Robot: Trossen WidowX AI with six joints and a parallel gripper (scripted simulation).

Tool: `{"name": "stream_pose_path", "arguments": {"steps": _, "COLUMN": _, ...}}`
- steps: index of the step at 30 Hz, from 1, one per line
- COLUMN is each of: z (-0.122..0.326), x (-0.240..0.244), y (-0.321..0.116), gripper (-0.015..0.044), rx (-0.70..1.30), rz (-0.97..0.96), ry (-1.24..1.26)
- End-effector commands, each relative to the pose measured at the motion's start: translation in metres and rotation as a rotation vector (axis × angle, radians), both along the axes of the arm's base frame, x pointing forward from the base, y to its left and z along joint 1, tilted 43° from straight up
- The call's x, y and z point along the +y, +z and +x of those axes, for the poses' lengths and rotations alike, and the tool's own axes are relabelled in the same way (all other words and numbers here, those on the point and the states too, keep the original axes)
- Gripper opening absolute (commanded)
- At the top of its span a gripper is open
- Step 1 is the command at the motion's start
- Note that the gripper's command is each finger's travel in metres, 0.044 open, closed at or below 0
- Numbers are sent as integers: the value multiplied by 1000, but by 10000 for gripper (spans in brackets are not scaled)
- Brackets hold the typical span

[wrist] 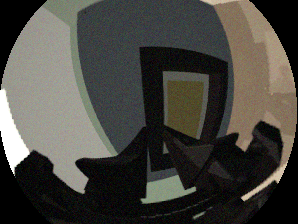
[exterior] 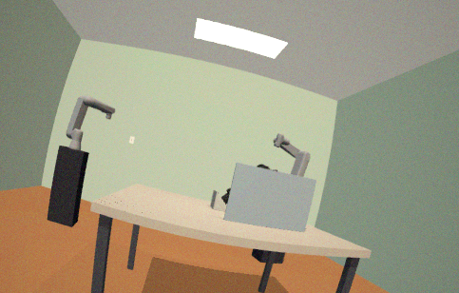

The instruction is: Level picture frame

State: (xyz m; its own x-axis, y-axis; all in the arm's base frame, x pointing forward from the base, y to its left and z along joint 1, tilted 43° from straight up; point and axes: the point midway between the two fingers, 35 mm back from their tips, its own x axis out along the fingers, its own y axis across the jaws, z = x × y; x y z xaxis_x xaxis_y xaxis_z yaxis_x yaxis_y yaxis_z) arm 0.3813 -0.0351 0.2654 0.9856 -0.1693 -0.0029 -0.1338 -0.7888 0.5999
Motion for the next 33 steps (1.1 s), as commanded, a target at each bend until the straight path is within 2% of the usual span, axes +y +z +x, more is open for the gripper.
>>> {"name": "stream_pose_path", "arguments": {"steps": 1, "z": 0, "x": -2, "y": 2, "gripper": 0, "rx": -5, "rz": -4, "ry": -12}}
{"name": "stream_pose_path", "arguments": {"steps": 33, "z": 0, "x": 2, "y": 8, "gripper": 0, "rx": -6, "rz": -4, "ry": -12}}
